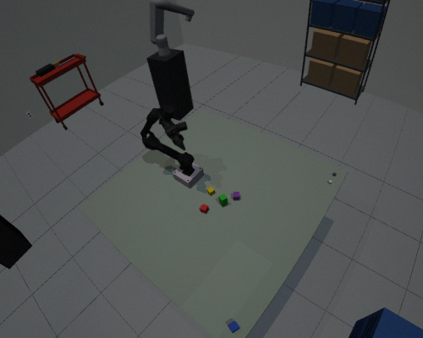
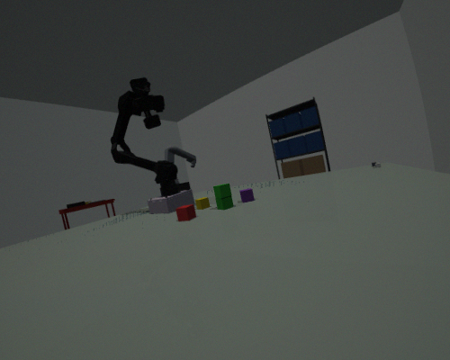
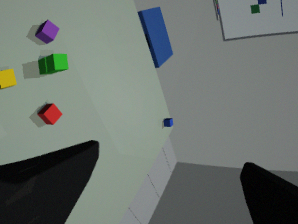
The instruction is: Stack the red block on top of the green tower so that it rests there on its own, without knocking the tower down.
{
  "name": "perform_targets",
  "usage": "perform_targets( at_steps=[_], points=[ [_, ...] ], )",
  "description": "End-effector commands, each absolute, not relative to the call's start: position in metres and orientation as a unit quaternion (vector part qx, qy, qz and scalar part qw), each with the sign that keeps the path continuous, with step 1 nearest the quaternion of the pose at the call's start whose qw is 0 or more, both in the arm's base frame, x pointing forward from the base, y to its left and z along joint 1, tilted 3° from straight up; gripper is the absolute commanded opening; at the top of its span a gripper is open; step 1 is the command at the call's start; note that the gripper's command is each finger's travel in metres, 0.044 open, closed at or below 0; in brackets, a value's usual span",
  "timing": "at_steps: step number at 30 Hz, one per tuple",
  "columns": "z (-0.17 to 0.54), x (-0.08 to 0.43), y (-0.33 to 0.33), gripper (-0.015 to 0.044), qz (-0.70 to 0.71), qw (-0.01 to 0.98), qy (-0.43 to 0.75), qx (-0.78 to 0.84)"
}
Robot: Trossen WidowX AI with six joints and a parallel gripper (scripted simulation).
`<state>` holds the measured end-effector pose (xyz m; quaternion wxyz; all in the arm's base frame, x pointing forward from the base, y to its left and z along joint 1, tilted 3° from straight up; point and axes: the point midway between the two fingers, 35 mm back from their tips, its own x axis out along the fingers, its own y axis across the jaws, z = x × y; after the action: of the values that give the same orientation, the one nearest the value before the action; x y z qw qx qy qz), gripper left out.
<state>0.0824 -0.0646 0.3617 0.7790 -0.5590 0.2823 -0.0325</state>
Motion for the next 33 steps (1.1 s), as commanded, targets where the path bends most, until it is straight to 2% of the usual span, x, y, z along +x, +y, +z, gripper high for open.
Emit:
perform_targets(
  at_steps=[1,2,17,33],
  points=[
    [0.361,0.083,-0.064,0.0426,-0.032,0.779,0.284,-0.558],
    [0.361,0.087,-0.064,0.044,-0.032,0.779,0.289,-0.556],
    [0.31,0.178,-0.069,0.044,-0.013,0.77,0.447,-0.455],
    [0.205,0.238,-0.114,0.044,0.004,0.752,0.599,-0.274]
  ],
)
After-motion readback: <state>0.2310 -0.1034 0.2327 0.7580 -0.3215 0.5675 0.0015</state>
